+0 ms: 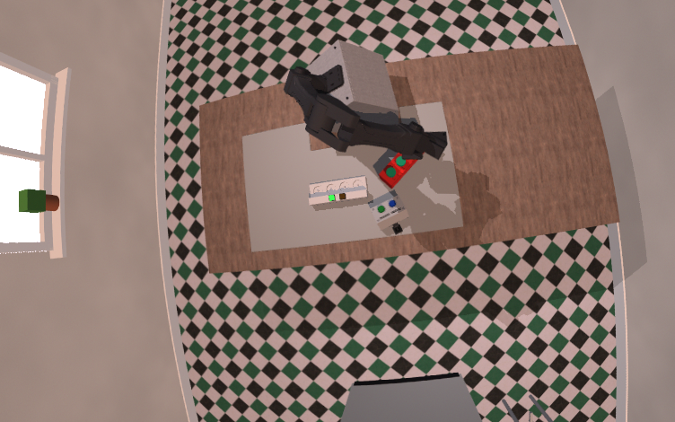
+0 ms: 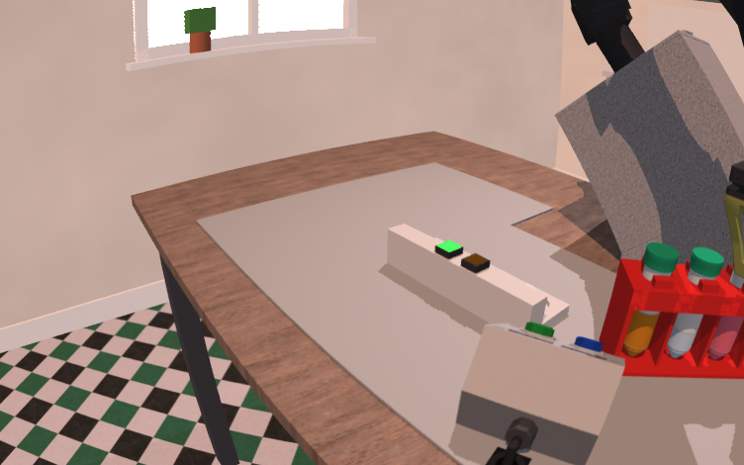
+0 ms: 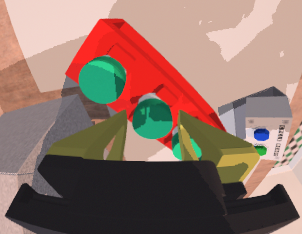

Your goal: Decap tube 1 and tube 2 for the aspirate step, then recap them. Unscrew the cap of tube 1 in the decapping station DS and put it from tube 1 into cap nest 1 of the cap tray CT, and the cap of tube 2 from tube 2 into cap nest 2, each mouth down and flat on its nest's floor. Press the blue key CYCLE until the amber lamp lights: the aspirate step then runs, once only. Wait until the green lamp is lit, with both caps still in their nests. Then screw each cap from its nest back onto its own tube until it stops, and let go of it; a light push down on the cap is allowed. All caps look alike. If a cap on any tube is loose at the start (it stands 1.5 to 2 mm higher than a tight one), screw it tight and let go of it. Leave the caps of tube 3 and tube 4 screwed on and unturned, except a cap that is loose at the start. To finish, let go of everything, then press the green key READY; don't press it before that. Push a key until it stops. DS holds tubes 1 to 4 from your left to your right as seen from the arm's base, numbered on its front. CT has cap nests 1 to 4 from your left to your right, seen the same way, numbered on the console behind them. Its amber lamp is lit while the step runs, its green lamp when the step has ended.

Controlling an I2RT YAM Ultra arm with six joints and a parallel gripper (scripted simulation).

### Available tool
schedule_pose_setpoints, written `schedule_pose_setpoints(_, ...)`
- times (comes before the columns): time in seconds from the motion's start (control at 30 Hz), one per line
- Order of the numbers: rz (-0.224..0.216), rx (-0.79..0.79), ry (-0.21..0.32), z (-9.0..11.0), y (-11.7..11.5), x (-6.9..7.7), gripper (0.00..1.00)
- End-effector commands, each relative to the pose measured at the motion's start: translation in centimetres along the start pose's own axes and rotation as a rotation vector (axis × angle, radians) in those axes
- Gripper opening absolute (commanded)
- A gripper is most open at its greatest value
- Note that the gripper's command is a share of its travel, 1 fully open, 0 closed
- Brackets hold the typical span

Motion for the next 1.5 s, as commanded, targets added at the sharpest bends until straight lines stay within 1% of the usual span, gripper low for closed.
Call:
schedule_pose_setpoints(0.0,0.011,0.199,-0.007,-0.18,-0.21,0.44,0.49)
schedule_pose_setpoints(0.2,0.011,0.439,-0.006,-0.17,-0.21,0.43,0.49)
schedule_pose_setpoints(0.27,0.011,0.439,-0.006,-0.17,-0.21,0.43,0.49)
schedule_pose_setpoints(0.77,0.013,1.039,-0.002,-0.16,-0.2,0.43,0.49)
schedule_pose_setpoints(0.83,0.013,1.039,-0.002,-0.16,-0.2,0.43,0.49)
schedule_pose_setpoints(0.93,0.013,1.159,-0.001,-0.16,-0.19,0.43,0.49)
schedule_pose_setpoints(0.97,0.013,1.177,-0.001,-0.16,-0.19,0.43,0.49)
schedule_pose_setpoints(1.17,0.013,1.177,-0.001,-0.16,-0.19,0.42,0.49)
schedule_pose_setpoints(1.2,0.013,1.177,-0.001,-0.16,-0.19,0.42,0.0)
schedule_pose_setpoints(1.47,0.013,1.177,-0.001,-0.16,-0.19,0.42,0.0)
Point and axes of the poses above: the point where the finger pads meet when closed, its own x axis back along the fingers, its own y axis across the jaws, z = x × y, the point moved 5 cm from there along x, back along the fingers, and after that the axes turned 10 degrees about x, right-handed, at the moved point
